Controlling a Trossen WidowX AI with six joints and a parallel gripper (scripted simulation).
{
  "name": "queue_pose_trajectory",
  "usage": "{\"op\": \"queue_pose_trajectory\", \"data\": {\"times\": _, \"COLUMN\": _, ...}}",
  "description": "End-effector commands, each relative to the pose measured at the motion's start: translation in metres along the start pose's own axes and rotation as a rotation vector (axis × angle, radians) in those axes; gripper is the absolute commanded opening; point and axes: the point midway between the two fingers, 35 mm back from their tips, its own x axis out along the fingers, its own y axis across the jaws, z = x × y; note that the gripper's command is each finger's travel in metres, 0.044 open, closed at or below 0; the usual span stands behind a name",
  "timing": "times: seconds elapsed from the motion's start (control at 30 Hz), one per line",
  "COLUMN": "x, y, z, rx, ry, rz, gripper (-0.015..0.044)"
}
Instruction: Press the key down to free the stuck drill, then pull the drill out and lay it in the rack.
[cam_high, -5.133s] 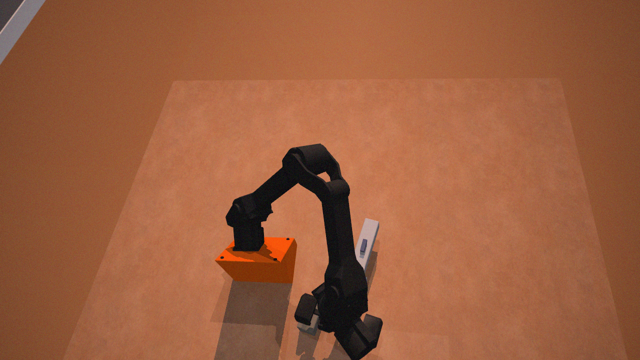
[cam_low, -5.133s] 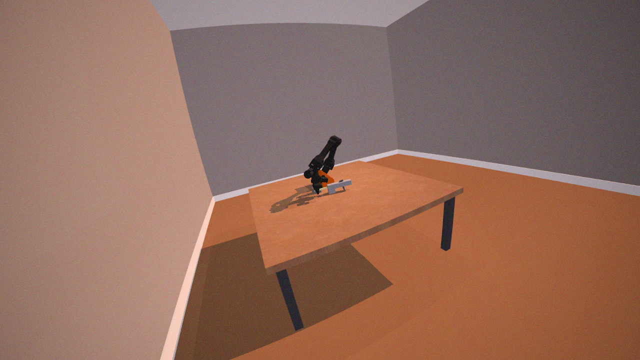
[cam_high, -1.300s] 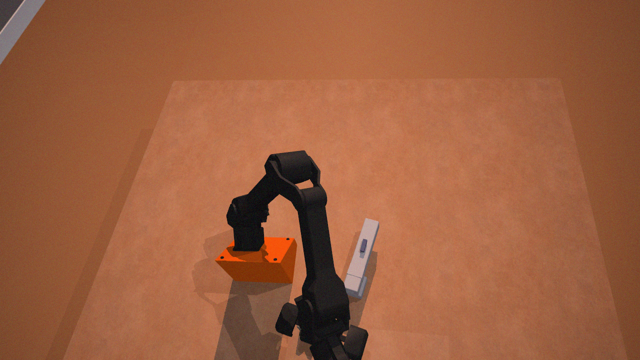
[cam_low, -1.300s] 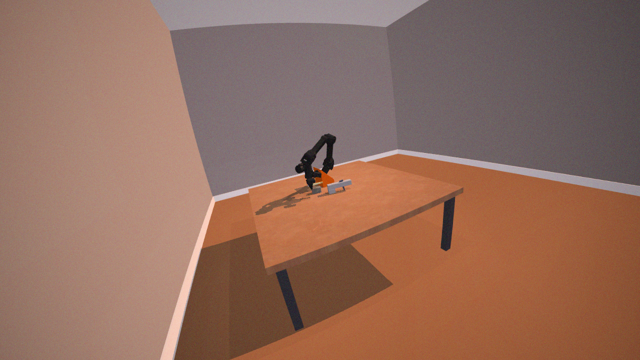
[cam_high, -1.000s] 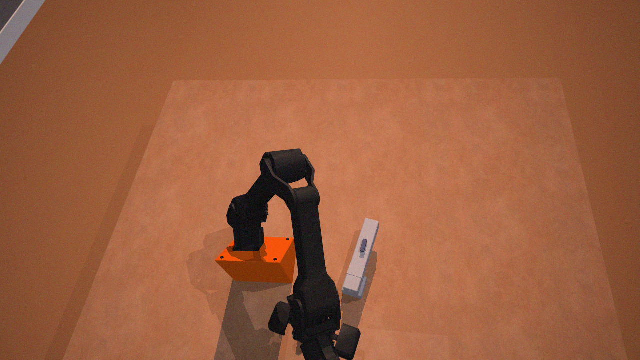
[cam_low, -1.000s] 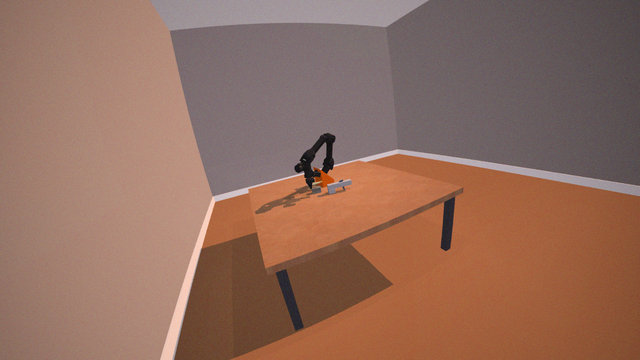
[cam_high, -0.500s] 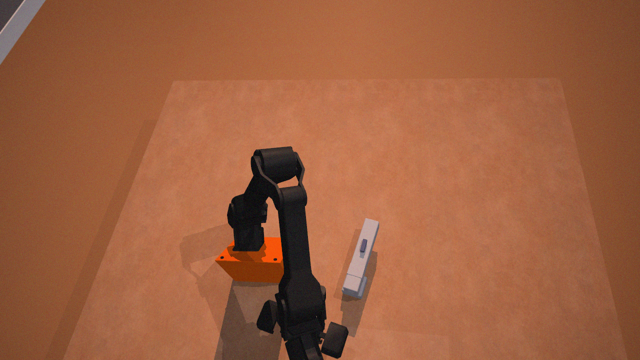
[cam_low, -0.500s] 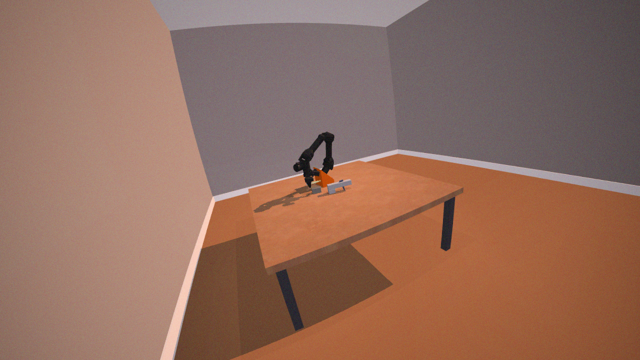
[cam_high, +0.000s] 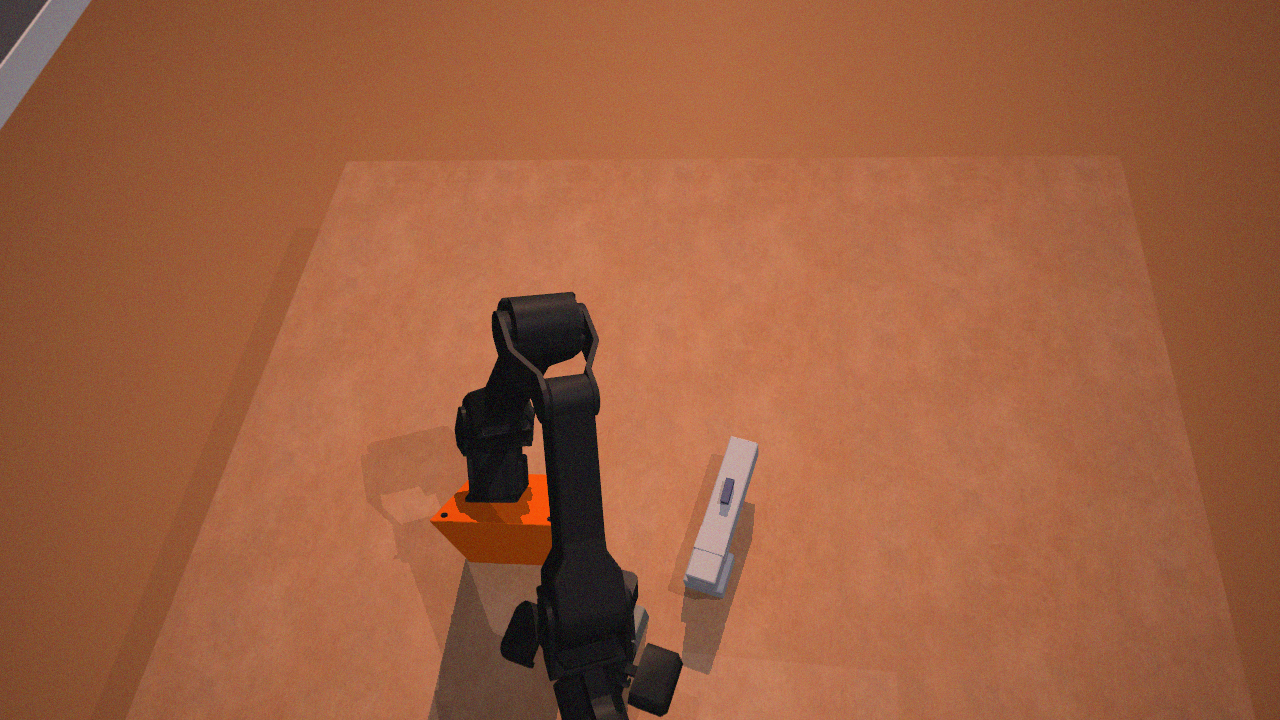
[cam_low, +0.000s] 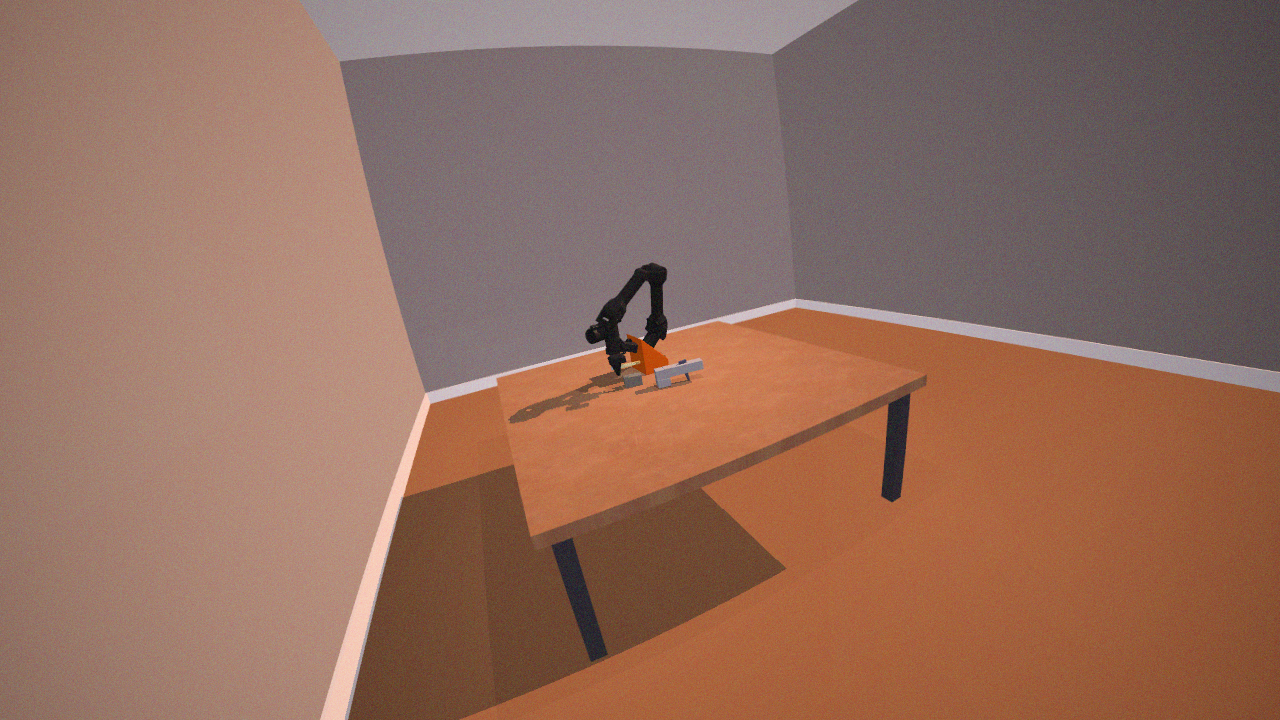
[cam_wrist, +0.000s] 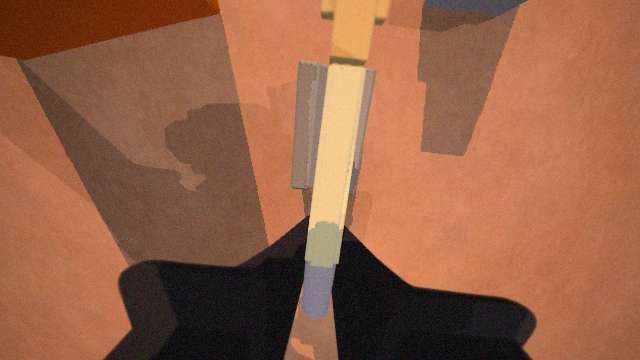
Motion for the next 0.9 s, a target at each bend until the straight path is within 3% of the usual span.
{"op": "queue_pose_trajectory", "data": {"times": 0.0, "x": 0.009, "y": 0.001, "z": 0.001, "rx": 0.002, "ry": -0.006, "rz": 0.004, "gripper": 0.0000}}
{"op": "queue_pose_trajectory", "data": {"times": 0.87, "x": 0.036, "y": 0.002, "z": 0.001, "rx": 0.001, "ry": -0.007, "rz": 0.004, "gripper": 0.0000}}
